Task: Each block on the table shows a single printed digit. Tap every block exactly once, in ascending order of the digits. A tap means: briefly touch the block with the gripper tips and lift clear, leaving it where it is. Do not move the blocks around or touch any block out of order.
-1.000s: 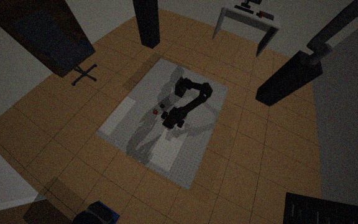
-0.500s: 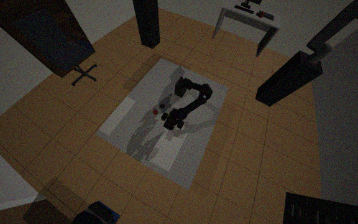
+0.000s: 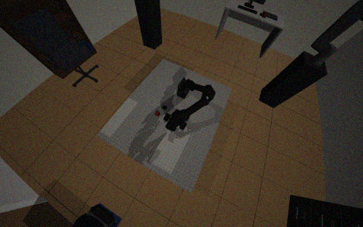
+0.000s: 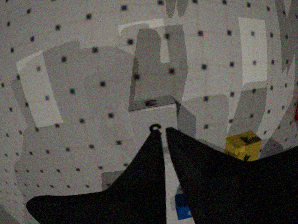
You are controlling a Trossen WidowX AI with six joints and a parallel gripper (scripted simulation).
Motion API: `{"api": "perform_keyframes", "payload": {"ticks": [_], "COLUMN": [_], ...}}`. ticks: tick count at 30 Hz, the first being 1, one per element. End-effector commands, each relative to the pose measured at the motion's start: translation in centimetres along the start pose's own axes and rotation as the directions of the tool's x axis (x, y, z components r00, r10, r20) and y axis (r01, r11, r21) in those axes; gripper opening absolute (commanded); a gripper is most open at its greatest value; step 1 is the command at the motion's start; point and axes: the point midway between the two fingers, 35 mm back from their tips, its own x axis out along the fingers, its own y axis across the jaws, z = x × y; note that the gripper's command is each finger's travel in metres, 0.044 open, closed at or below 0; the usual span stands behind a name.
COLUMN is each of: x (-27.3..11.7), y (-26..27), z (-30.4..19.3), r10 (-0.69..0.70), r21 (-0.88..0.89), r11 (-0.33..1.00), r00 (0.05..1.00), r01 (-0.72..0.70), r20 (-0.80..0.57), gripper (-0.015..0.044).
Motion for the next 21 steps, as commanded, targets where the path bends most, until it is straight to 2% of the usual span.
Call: {"api": "perform_keyframes", "payload": {"ticks": [1,4,9,16,21], "x": [-1.6,-1.9,-9.3,-9.6,-9.6], "y": [0.1,0.1,0.0,-0.2,-7.2], "z": [0.2,0.3,0.2,0.1,-3.7], "r10": [0.003,0.002,-0.002,-0.002,-0.008], "r21": [-0.009,-0.009,-0.008,-0.008,-0.006], "r11": [1.0,1.0,1.0,1.0,1.0], "r00": [1.0,1.0,1.0,1.0,1.0], "r01": [-0.003,-0.002,0.002,0.002,0.008], "r20": [0.011,0.011,0.01,0.01,0.008], "gripper": [0.002,0.002,0.002,0.002,0.002]}}
